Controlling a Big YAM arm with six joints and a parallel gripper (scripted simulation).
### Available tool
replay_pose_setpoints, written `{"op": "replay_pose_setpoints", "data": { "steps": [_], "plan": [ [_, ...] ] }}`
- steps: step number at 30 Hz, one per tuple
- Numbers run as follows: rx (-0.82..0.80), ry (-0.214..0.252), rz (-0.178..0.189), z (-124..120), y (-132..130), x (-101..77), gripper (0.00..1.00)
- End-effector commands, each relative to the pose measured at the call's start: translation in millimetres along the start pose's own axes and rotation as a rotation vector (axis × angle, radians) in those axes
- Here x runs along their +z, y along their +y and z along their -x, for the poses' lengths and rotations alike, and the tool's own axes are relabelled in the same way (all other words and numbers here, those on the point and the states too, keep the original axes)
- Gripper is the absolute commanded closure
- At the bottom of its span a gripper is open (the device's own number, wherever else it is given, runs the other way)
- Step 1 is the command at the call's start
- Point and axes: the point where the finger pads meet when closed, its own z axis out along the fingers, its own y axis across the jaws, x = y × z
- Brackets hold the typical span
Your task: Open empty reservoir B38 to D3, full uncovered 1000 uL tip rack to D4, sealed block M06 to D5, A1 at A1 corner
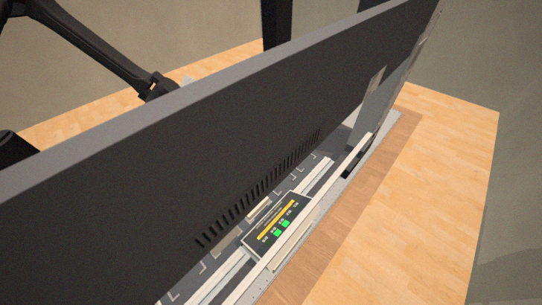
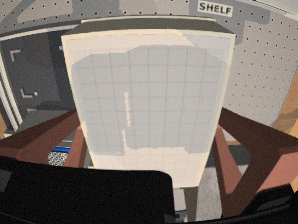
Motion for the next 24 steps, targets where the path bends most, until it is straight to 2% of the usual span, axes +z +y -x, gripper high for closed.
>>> {"op": "replay_pose_setpoints", "data": {
  "steps": [1,24],
  "plan": [
    [-0.027,-0.042,0.057,24.0,4.9,-27.7,1.0],
    [-0.447,-0.053,0.048,23.9,5.2,-28.0,1.0]
  ]
}}
